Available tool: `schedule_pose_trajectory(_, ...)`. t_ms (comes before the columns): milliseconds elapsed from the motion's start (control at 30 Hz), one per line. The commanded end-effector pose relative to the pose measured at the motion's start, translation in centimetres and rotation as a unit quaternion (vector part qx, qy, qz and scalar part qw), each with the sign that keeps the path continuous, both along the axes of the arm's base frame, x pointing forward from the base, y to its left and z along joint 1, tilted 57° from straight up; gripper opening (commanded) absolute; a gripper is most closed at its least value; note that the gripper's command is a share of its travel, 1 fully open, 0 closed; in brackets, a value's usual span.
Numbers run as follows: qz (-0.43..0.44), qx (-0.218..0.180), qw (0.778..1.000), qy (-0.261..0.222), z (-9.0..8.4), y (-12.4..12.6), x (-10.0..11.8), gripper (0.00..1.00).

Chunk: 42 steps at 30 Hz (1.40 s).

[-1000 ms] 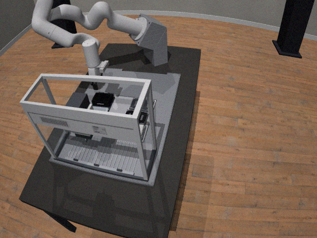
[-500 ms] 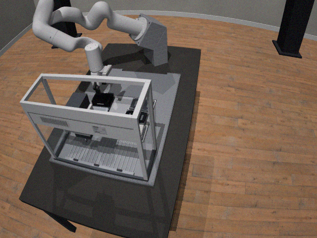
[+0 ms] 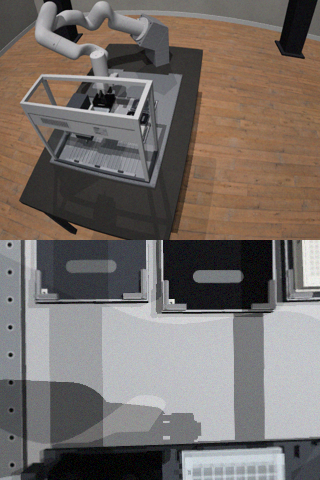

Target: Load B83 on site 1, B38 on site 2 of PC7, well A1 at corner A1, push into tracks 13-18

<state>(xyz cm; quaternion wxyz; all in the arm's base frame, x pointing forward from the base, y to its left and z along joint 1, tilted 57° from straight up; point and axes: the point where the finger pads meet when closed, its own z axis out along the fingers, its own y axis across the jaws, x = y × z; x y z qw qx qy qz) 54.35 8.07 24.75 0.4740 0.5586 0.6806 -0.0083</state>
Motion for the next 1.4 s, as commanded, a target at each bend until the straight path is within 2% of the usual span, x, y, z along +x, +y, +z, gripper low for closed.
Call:
schedule_pose_trajectory(0,0.000,0.000,1.000,0.000,-0.4,1.0,1.3,1.00)
schedule_pose_trajectory(167,0.000,0.000,1.000,0.000,-1.0,2.5,3.1,1.00)
schedule_pose_trajectory(767,0.000,0.000,1.000,0.000,-1.0,2.5,3.1,1.00)
schedule_pose_trajectory(1367,0.000,0.000,1.000,0.000,-2.5,1.1,4.8,1.00)
